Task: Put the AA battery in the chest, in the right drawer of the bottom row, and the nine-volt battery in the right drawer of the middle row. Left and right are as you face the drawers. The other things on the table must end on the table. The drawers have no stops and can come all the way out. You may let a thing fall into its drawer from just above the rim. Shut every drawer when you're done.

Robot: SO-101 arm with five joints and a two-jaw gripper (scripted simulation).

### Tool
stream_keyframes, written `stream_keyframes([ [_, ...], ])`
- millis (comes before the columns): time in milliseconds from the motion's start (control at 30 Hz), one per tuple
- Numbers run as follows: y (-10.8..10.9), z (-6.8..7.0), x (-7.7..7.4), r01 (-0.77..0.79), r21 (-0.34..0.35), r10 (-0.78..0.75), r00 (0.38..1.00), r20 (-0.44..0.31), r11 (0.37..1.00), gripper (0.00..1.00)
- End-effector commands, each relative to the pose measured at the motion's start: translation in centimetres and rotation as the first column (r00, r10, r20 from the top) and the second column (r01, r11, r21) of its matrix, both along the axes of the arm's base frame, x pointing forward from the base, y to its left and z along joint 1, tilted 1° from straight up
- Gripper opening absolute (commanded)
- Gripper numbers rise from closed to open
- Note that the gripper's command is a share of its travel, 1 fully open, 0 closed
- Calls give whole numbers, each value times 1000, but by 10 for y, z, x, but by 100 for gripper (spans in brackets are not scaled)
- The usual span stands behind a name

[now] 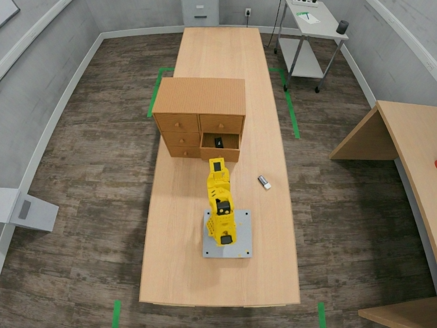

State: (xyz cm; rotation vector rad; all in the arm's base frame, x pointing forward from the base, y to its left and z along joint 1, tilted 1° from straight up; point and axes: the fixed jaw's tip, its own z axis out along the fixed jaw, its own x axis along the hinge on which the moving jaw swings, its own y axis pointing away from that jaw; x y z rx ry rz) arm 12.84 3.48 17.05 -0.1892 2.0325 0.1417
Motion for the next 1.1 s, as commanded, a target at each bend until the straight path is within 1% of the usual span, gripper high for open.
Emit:
stream_keyframes([
  [0,1,-6,3,-1,6,1,1000,-16,1000,21],
  [167,2,-21,22,18,3,-18,1000,-14,1000,21],
  [367,1,-43,40,40,-1,-40,999,-12,999,21],
  [1067,1,-43,40,40,-1,-40,999,-12,999,21],
])
